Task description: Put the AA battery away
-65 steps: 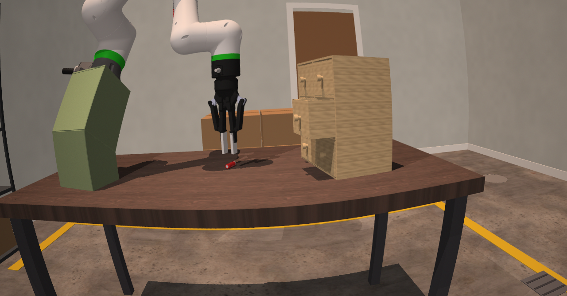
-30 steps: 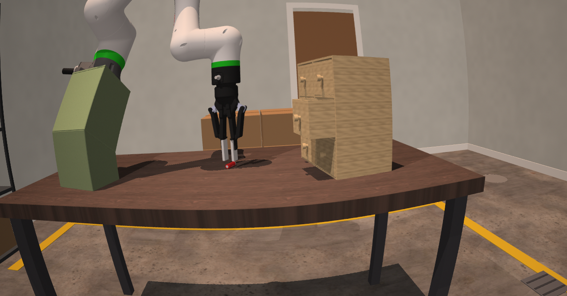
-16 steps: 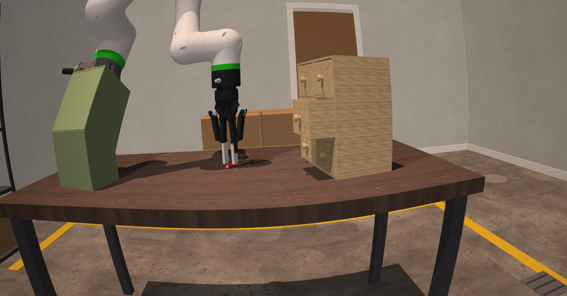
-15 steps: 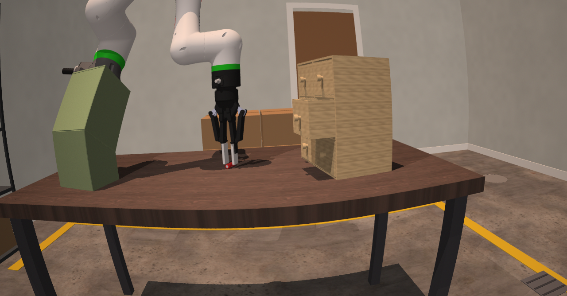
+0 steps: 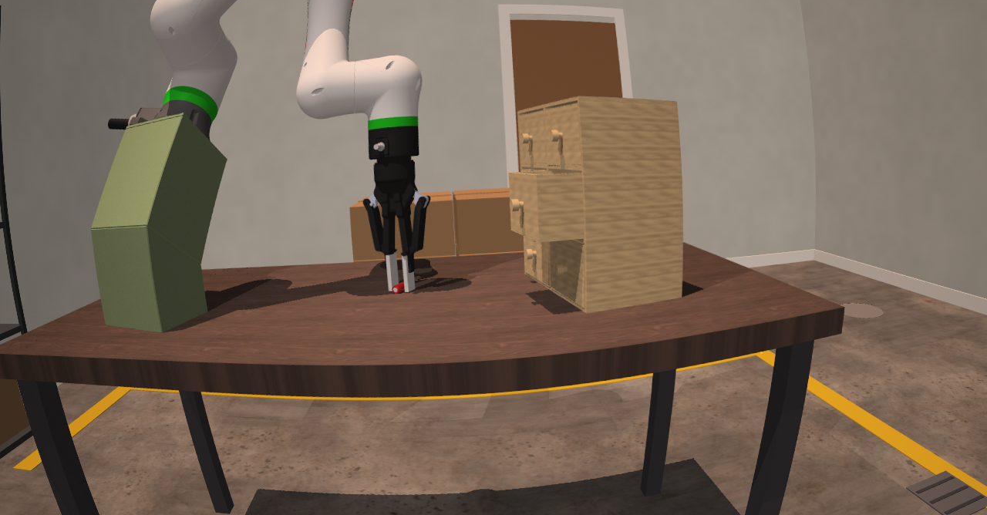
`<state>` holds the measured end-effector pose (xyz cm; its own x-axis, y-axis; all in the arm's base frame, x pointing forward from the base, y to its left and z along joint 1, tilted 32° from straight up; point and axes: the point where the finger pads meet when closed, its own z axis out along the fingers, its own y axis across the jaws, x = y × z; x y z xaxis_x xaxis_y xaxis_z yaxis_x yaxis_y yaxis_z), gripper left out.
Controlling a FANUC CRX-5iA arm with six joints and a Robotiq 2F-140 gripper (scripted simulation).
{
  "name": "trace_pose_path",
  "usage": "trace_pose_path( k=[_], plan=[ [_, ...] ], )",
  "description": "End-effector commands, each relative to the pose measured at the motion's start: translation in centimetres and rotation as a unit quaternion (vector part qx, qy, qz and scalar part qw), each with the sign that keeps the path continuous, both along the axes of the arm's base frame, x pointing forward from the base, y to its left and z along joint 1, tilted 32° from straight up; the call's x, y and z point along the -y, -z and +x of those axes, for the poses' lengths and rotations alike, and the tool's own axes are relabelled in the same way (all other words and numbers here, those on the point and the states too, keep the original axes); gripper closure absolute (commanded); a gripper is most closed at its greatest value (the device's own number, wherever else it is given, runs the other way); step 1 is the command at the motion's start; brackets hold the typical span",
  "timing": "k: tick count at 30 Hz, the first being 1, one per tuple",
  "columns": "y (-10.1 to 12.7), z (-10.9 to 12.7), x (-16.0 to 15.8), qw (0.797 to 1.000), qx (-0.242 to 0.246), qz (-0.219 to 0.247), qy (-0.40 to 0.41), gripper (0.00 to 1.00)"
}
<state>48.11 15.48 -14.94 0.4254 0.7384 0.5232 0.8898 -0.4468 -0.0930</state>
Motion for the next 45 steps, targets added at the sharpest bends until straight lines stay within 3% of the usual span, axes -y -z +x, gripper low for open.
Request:
trace_pose_path(
  k=[1, 12, 13, 36, 40, 45],
  plan=[
    [0.0, 0.0, 0.0, 1.000, 0.000, 0.000, 0.000, 0.83],
    [0.0, 0.0, 0.0, 1.000, 0.000, 0.000, 0.000, 0.83],
    [0.0, 0.0, 0.0, 1.000, 0.000, 0.000, 0.000, 0.94],
    [-0.1, 0.0, 0.1, 1.000, 0.000, 0.000, 0.000, 0.94],
    [-1.4, -0.3, 0.8, 1.000, 0.000, 0.000, 0.000, 0.94],
    [-5.0, -1.0, 3.0, 1.000, 0.000, 0.000, 0.000, 0.94]
  ],
)
